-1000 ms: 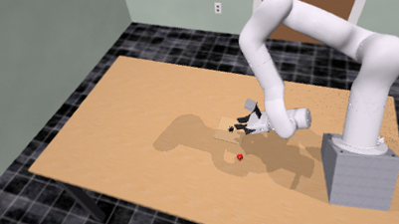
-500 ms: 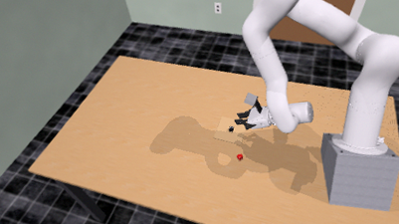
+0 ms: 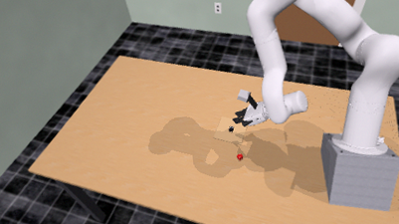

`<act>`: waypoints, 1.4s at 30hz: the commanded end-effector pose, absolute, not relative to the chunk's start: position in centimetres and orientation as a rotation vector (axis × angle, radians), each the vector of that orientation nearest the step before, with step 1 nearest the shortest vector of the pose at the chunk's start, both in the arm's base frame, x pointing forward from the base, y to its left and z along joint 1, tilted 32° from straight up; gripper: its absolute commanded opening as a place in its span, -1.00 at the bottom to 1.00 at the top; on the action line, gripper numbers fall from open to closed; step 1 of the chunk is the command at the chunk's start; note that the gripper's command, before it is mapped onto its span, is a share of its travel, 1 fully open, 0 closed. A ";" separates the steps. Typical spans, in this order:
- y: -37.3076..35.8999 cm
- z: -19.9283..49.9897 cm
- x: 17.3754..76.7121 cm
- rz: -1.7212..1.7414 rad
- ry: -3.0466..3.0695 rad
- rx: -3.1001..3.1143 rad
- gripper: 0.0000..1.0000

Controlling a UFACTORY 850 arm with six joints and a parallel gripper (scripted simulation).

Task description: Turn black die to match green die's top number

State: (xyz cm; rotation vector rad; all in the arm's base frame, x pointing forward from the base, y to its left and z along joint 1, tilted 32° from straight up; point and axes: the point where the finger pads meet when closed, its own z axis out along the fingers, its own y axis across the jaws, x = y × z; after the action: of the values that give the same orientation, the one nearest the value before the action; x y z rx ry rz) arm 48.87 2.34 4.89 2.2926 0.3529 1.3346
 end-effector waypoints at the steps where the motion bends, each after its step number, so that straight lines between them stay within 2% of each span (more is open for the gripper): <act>1: 2.4 5.3 49.9 1.122 0.298 2.374 -0.28; 29: 3.6 7.4 52.8 0.376 0.088 2.572 -0.28; 42: 4.0 7.7 53.3 0.187 0.037 2.597 -0.28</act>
State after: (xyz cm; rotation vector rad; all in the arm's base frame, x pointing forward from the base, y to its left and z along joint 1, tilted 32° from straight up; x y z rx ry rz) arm 53.00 4.02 7.49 2.6031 0.0610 0.3274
